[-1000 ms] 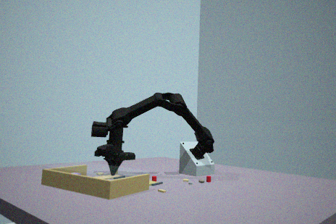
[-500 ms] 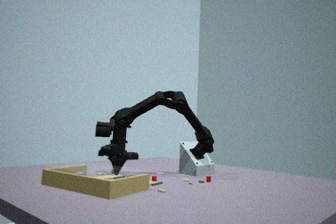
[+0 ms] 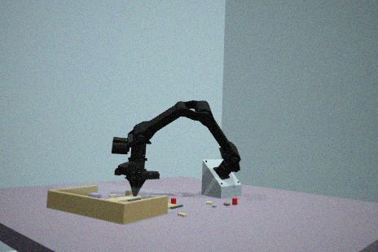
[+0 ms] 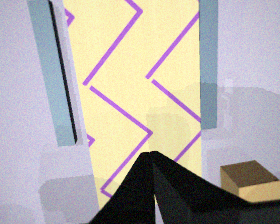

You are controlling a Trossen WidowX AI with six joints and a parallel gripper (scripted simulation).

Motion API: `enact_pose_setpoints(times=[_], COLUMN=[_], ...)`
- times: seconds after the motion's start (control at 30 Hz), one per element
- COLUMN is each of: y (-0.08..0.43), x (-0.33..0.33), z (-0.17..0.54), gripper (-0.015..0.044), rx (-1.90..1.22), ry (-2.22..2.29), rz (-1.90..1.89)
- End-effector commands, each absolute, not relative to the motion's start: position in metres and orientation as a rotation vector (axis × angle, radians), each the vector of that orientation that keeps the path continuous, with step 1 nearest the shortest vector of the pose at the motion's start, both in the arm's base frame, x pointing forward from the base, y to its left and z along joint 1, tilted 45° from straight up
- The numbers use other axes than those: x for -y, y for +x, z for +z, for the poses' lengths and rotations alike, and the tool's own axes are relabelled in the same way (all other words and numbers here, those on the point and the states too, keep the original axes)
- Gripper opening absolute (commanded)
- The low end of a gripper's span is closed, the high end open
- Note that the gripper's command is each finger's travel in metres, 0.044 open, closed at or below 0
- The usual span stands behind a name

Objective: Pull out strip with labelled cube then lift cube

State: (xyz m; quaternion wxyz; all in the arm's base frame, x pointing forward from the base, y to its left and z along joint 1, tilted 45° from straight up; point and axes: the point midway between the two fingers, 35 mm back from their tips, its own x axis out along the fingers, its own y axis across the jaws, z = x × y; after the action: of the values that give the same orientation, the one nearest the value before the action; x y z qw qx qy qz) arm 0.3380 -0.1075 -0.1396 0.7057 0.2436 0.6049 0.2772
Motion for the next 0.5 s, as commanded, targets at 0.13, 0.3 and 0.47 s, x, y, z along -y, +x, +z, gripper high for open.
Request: enact_pose_setpoints(times=[0.13, 0.3, 0.47], y=[0.320, 0.313, 0.306], x=[0.103, 0.103, 0.104], z=[-0.148, -0.149, -0.150], gripper=[0.0000, 0.0000, 0.0000], rx=[-1.373, -1.373, -1.373], ry=[0.544, 0.544, 0.544], rz=[0.622, 0.622, 0.621])
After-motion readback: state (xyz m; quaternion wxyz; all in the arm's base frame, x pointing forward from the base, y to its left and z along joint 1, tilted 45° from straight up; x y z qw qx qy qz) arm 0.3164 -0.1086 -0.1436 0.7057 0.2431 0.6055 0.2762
